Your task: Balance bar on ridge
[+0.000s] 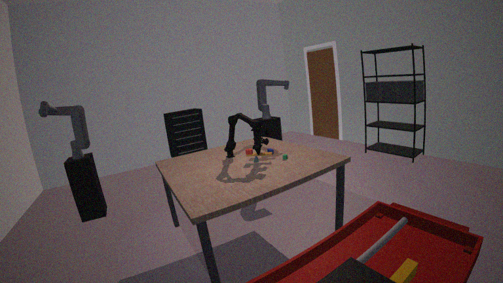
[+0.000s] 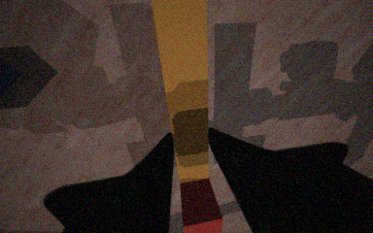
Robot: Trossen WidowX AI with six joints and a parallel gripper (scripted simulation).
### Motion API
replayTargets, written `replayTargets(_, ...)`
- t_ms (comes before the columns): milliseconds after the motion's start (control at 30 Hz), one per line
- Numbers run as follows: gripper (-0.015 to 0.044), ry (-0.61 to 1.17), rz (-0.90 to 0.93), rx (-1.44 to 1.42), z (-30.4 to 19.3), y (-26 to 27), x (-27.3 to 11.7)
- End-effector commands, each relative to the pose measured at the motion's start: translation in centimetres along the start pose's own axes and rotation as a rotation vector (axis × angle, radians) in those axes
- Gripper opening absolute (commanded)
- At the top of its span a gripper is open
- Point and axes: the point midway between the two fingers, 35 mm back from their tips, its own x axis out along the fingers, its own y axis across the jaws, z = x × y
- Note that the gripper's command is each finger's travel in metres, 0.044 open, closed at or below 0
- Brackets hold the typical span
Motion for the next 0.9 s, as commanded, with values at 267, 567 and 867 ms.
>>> replayTargets(267,0.0171,0.000,0.000,0.000,0.00,0.00,-0.01)
replayTargets(567,0.0173,0.000,0.000,0.000,0.00,0.00,-0.01)
replayTargets(867,0.0185,0.000,0.000,0.000,0.00,0.00,-0.01)
